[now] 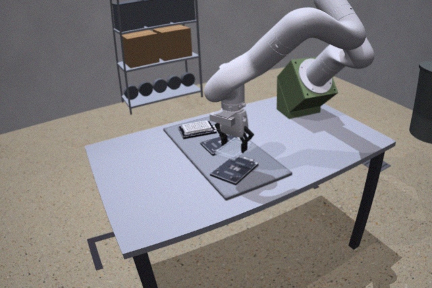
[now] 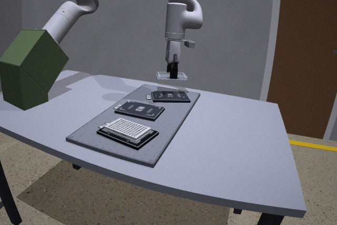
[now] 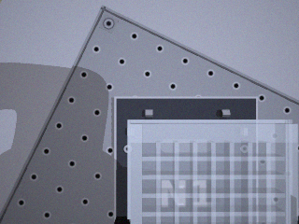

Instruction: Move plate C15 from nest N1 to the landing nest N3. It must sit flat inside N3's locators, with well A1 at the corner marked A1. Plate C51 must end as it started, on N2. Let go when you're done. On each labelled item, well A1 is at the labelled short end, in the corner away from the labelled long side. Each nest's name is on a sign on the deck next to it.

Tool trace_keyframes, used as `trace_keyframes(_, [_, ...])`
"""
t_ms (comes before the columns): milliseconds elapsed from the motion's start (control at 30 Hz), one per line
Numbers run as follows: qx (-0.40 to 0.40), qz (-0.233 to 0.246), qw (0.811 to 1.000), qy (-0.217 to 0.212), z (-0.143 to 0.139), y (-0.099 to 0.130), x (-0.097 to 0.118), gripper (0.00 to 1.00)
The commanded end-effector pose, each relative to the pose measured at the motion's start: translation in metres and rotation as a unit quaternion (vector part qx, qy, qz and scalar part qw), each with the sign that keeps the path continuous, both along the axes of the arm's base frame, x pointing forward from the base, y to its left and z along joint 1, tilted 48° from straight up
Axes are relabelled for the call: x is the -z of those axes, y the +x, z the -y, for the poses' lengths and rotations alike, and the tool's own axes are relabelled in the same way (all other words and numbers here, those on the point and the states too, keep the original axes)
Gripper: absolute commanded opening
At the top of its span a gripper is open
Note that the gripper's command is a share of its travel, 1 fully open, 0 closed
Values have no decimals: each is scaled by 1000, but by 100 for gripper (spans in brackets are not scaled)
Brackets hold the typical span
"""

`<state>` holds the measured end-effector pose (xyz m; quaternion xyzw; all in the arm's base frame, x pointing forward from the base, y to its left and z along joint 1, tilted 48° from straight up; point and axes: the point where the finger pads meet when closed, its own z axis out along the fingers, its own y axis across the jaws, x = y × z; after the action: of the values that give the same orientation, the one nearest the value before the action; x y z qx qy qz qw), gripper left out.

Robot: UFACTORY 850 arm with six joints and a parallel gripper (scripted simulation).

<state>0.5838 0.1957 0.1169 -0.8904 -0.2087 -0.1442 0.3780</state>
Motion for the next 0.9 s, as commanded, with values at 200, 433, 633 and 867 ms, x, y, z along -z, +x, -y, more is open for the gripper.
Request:
trace_keyframes(200, [0,1,1000,0,11,-1,-10,0])
trace_keyframes(433, [0,1,1000,0,14,-1,-13,0])
trace_keyframes(633, [0,1,1000,0,14,-1,-13,0])
trace_keyframes(867, [67,-73,995,10,34,-8,9,0])
